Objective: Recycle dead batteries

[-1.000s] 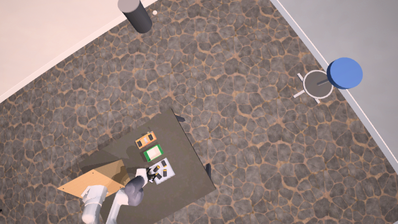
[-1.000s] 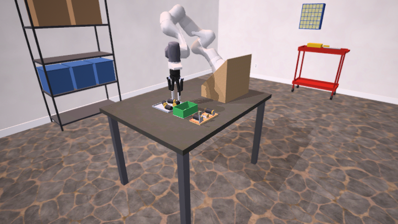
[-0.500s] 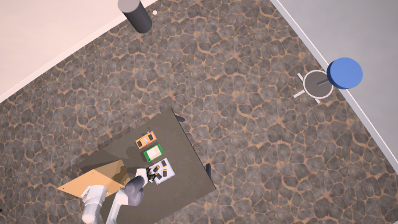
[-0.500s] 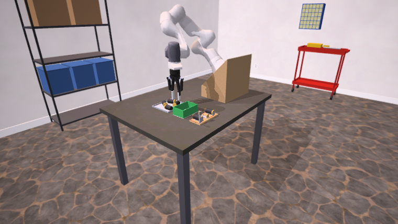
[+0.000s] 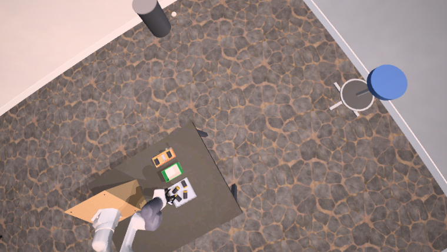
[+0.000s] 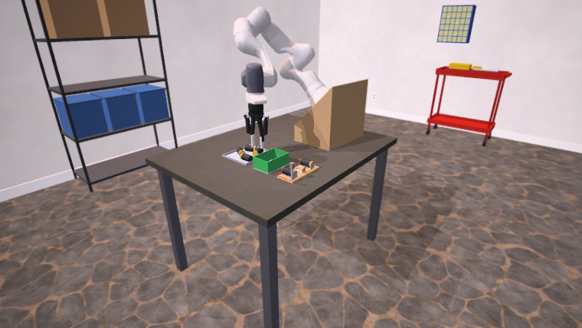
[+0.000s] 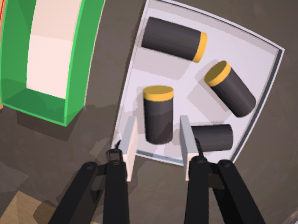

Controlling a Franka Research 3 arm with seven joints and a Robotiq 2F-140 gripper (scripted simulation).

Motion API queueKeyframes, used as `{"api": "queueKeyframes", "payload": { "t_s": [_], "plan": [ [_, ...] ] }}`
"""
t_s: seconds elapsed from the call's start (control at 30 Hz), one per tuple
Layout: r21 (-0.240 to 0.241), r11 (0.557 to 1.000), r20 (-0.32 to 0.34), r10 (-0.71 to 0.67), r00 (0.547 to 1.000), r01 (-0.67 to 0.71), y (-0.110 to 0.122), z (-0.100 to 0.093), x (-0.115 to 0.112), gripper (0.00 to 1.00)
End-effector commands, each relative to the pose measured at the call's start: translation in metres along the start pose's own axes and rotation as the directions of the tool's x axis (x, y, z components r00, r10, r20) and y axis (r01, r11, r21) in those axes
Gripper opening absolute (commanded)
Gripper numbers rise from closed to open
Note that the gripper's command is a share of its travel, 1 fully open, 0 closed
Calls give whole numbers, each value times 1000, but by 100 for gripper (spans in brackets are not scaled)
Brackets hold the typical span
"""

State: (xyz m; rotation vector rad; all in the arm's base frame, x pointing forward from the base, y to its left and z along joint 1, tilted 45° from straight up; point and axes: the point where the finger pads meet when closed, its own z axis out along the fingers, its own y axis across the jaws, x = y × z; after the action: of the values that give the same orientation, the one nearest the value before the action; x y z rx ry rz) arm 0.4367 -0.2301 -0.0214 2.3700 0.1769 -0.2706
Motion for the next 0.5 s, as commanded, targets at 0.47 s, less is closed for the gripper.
{"api": "queueKeyframes", "payload": {
  "t_s": [0.47],
  "plan": [
    [1, 1000, -4, 6, 1000, -6, 0, 28, 1, 29]
  ]
}}
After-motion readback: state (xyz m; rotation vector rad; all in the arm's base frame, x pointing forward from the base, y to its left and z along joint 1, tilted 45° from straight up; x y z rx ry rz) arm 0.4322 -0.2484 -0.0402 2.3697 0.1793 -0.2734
